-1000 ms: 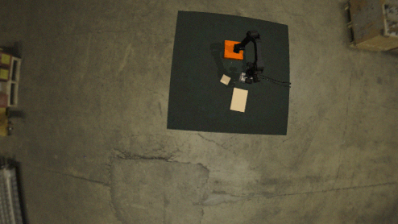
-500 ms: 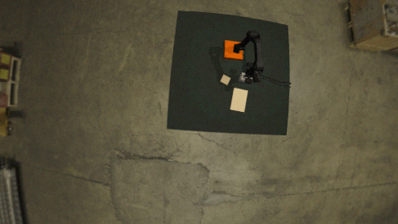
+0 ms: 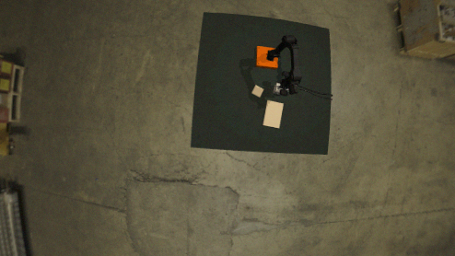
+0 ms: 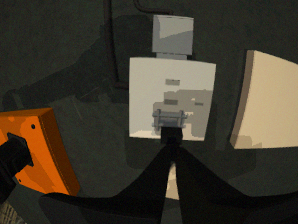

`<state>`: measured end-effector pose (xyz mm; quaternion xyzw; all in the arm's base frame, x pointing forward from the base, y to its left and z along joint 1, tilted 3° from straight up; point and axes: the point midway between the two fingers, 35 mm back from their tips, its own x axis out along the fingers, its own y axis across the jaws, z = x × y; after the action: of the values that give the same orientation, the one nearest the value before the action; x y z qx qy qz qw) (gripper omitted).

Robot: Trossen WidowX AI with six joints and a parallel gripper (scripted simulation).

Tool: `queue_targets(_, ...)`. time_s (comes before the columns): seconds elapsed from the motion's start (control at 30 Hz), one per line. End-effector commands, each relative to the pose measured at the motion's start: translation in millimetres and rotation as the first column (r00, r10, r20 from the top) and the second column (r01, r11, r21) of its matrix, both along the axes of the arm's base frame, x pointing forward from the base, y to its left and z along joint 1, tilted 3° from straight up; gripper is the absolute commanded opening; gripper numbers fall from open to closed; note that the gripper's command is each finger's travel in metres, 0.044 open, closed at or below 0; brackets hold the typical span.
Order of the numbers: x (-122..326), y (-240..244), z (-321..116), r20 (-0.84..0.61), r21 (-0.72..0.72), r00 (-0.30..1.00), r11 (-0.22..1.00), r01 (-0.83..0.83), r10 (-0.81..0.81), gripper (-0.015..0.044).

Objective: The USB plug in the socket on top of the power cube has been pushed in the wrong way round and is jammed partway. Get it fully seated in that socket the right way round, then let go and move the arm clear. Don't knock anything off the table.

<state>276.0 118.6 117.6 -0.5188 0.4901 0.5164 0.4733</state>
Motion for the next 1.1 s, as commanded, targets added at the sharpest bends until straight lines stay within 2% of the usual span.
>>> queue_targets(0.0,0.3,-0.4,-2.3,-0.003,-0.007,1.000,1.000,0.004,-0.004,0.0000)
queue_targets(1.07,0.4,-1.4,-6.2,-0.003,-0.017,1.000,1.000,0.011,-0.011,0.0000)
